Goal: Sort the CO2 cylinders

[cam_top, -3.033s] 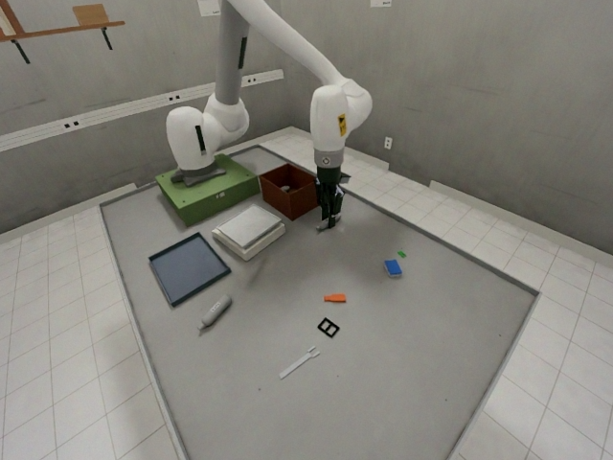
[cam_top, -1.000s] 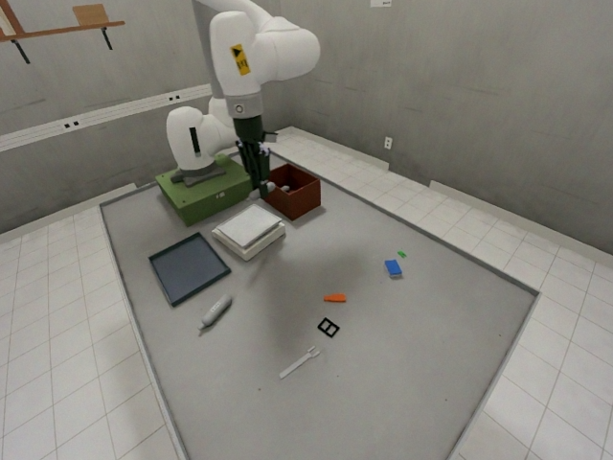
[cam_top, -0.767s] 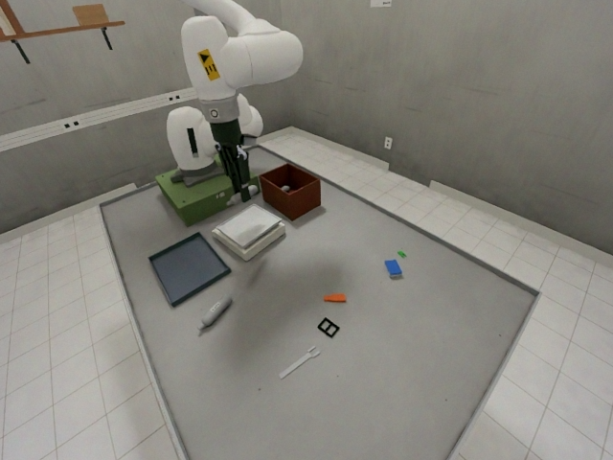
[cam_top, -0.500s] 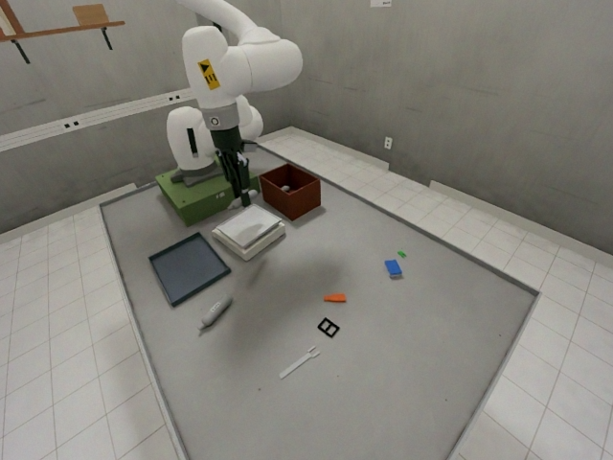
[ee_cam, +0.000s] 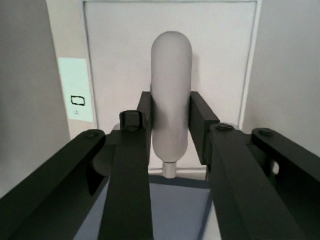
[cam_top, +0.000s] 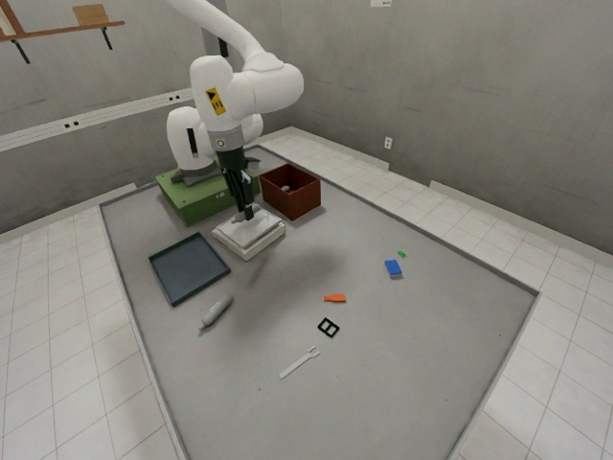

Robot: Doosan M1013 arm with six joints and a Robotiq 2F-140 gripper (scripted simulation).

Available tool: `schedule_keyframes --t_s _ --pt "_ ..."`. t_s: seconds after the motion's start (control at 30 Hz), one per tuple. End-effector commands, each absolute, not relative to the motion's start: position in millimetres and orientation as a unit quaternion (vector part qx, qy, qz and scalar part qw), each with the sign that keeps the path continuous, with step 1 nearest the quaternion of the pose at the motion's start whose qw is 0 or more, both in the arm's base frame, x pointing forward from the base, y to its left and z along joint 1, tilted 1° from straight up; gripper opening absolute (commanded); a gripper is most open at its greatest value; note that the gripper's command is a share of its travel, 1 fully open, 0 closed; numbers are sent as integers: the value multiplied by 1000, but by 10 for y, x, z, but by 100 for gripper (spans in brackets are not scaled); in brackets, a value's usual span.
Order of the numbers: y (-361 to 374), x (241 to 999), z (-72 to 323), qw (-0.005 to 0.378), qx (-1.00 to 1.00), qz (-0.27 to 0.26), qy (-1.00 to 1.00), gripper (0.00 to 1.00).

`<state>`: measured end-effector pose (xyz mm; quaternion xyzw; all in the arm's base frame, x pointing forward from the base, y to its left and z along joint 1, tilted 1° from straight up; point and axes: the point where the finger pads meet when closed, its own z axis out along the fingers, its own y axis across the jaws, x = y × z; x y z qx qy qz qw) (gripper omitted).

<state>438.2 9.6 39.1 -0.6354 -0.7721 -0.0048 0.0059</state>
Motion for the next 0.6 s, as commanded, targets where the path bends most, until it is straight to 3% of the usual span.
schedule_keyframes --t_s 0.0,0.57 --pt "98 4390 292 6 -635 -5 -772 10" --pt "101 4389 127 6 -635 -5 -772 10"
